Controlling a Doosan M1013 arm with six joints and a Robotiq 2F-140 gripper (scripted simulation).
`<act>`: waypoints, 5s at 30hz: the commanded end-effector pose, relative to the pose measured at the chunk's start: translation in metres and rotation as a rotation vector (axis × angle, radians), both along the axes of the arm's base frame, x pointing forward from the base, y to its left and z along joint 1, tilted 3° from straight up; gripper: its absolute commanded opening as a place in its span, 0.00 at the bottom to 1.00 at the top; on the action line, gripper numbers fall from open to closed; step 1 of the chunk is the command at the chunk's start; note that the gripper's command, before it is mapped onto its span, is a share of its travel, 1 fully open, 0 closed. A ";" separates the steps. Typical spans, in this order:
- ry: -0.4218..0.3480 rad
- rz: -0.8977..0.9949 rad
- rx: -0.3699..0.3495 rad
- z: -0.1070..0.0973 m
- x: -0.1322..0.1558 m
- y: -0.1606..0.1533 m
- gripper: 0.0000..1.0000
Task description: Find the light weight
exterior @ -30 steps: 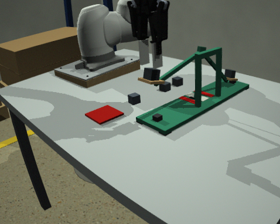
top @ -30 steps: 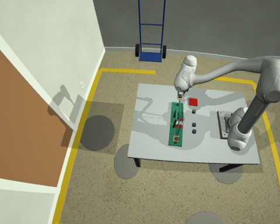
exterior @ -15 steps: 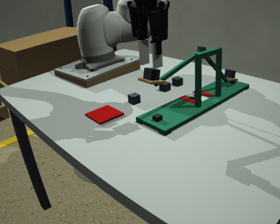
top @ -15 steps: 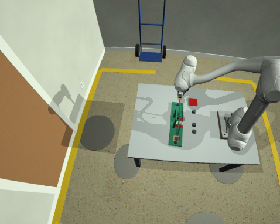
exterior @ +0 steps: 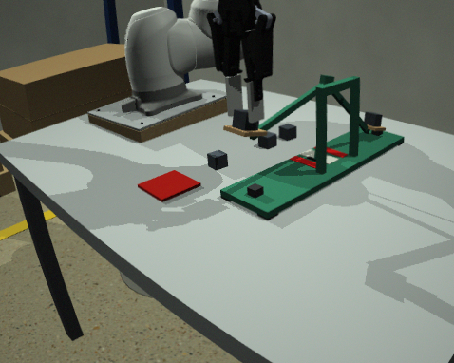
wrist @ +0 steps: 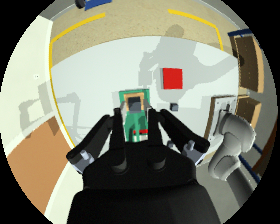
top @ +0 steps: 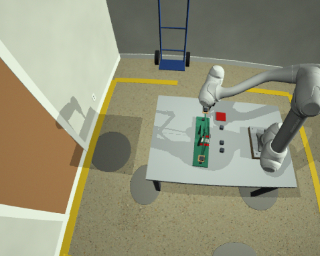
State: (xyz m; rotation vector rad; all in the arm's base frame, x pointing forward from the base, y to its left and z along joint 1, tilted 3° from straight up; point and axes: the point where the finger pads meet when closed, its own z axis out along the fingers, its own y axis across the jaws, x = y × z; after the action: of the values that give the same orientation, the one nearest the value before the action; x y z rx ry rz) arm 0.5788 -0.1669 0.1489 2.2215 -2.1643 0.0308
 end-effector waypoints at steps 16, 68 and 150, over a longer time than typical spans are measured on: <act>0.000 0.000 0.000 -0.017 0.000 -0.001 0.35; 0.000 0.000 0.000 -0.017 0.000 -0.001 0.24; 0.000 -0.001 0.000 0.055 -0.169 -0.002 0.24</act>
State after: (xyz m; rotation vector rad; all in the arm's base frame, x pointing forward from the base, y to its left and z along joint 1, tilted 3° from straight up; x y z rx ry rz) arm 0.4113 -0.1688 0.2041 2.2201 -2.1655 0.0305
